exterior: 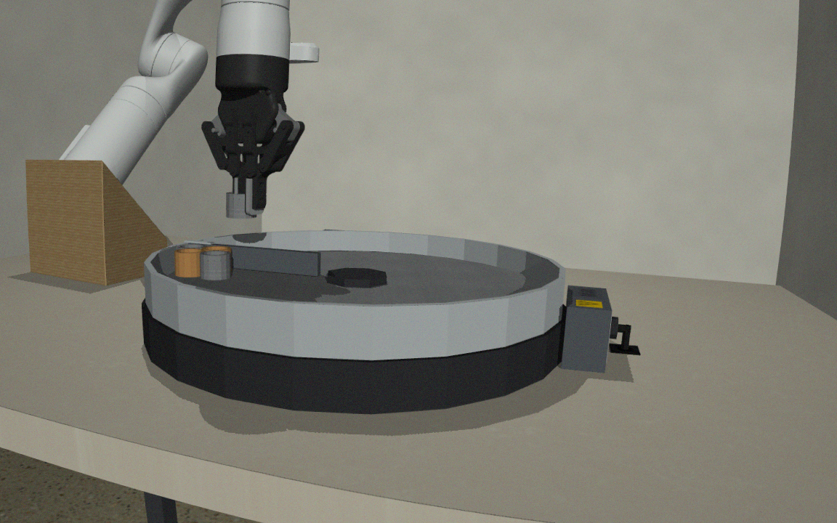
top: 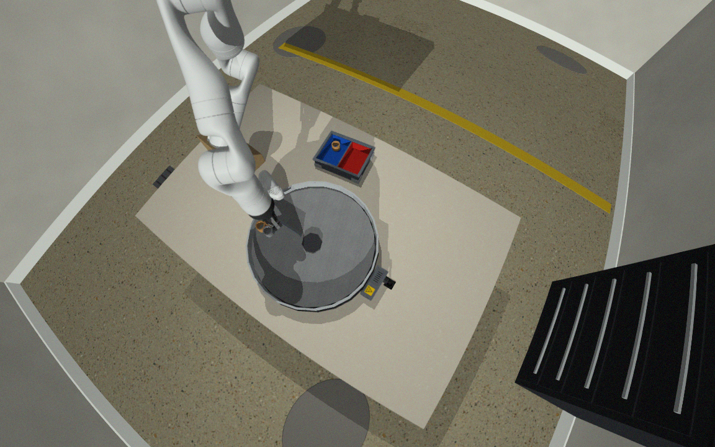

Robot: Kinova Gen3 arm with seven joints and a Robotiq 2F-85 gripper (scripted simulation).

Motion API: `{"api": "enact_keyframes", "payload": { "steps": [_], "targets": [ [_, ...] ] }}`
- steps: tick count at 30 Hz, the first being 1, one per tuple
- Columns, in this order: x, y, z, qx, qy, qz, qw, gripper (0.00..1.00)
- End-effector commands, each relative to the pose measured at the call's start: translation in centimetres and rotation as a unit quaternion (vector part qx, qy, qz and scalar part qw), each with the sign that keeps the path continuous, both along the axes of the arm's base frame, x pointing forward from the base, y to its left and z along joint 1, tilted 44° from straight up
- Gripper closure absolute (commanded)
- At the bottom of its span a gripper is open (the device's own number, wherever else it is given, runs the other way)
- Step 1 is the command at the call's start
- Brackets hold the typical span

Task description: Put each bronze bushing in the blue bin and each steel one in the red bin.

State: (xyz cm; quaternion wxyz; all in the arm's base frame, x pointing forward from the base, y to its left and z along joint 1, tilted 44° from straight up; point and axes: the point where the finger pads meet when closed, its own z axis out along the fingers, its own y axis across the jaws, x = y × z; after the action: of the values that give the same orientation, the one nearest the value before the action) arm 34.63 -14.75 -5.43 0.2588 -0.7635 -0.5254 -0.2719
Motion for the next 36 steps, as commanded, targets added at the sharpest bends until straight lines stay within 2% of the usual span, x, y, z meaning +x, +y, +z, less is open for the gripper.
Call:
{"api": "enact_keyframes", "payload": {
  "steps": [1, 12, 14, 16, 19, 22, 27, 30, 31, 33, 36],
  "targets": [
    [0.0, -1.1, 0.9, -0.005, -0.002, -0.003, 1.000, 1.00],
    [-0.1, -1.5, 1.2, -0.005, -0.002, -0.003, 1.000, 1.00],
    [0.3, 0.2, 2.8, -0.004, -0.002, -0.003, 1.000, 1.00],
    [0.3, 0.2, 2.8, -0.004, -0.002, -0.003, 1.000, 1.00],
    [0.9, 2.6, 5.2, -0.004, -0.002, -0.003, 1.000, 1.00],
    [0.9, 2.6, 5.2, -0.004, -0.002, -0.003, 1.000, 1.00],
    [1.8, 6.7, 9.2, -0.004, -0.002, -0.003, 1.000, 1.00],
    [1.8, 6.7, 9.2, -0.004, -0.002, -0.003, 1.000, 1.00],
    [2.0, 7.5, 10.0, -0.004, -0.002, -0.003, 1.000, 1.00],
    [2.0, 7.5, 10.0, -0.004, -0.002, -0.003, 1.000, 1.00],
    [2.6, 10.0, 12.4, -0.004, -0.002, -0.003, 1.000, 1.00]
  ]
}}
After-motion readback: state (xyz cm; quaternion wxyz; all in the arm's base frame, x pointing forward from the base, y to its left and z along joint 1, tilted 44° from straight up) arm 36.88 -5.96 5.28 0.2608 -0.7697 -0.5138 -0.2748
